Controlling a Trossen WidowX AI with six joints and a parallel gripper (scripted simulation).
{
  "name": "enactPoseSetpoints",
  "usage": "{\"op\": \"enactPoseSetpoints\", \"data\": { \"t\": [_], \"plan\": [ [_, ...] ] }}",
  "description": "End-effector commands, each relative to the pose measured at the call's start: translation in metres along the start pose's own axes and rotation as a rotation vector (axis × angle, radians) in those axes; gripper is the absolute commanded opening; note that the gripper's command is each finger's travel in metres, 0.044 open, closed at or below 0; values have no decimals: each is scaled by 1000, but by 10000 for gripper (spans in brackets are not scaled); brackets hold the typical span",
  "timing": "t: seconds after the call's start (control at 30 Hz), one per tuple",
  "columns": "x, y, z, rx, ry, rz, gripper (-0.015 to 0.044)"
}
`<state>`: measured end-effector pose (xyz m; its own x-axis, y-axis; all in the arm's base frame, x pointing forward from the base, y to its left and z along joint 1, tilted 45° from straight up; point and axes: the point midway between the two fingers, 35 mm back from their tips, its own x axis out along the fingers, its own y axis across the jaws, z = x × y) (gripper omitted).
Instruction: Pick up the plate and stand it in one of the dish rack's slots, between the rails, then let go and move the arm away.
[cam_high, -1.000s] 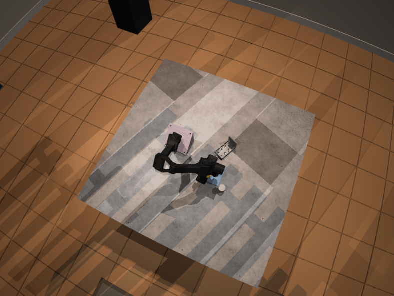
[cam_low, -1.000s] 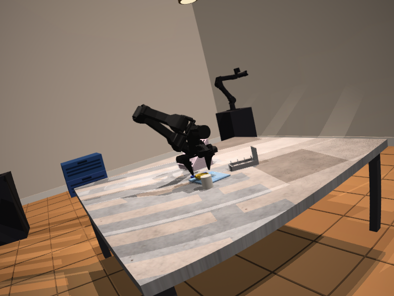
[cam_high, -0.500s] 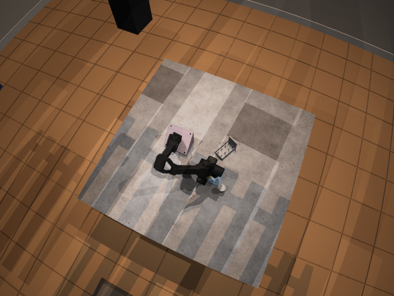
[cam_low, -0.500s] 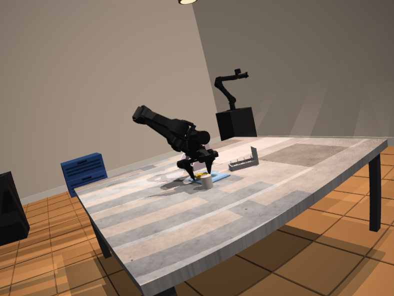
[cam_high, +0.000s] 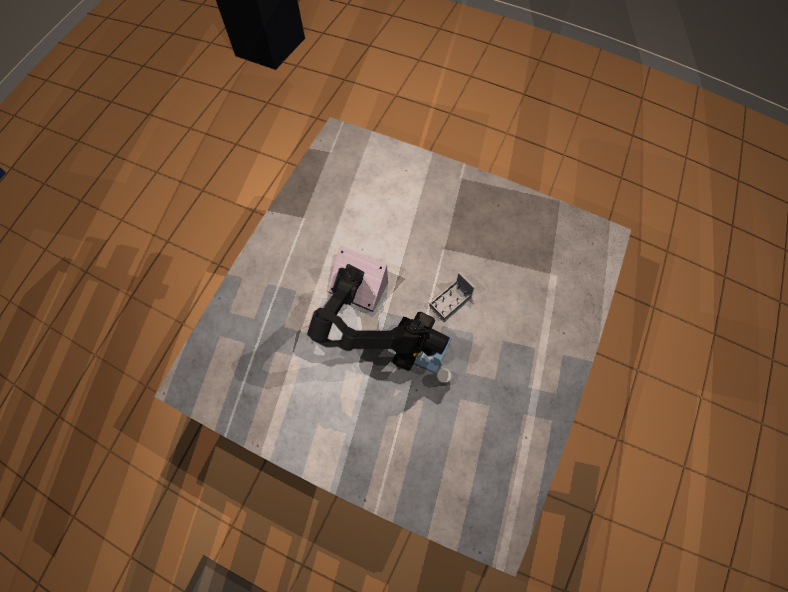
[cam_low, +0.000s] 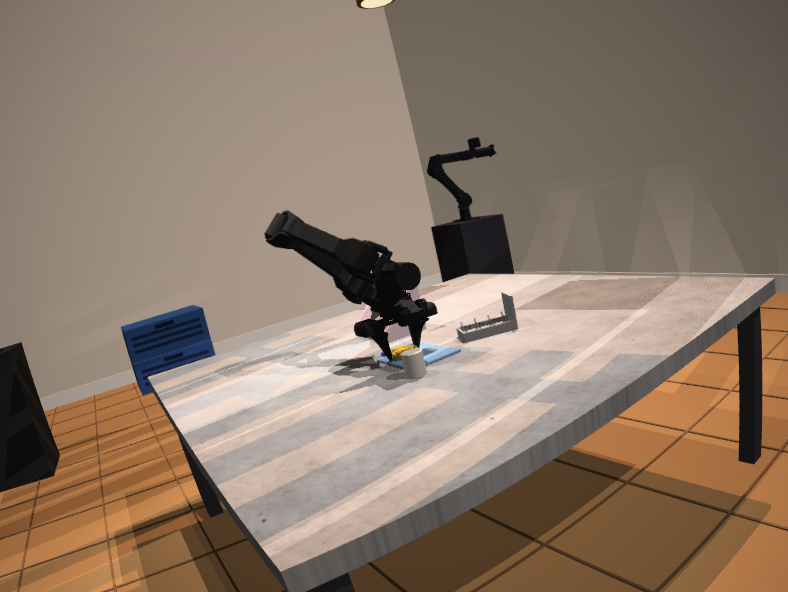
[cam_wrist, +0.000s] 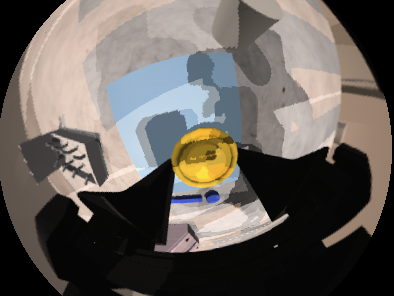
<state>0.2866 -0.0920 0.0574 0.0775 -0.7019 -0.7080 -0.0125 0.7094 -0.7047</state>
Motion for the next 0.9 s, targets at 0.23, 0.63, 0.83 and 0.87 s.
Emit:
{"op": "enactPoseSetpoints", "data": {
  "t": [0.23,0.63,0.83,0.87],
  "plan": [
    [-17,2,5,-11,-5,6,134],
    [-76,7,15,-26,-18,21,0],
    [-103,8,17,-32,-22,22,0],
    [-107,8,17,-33,-22,21,0]
  ]
}}
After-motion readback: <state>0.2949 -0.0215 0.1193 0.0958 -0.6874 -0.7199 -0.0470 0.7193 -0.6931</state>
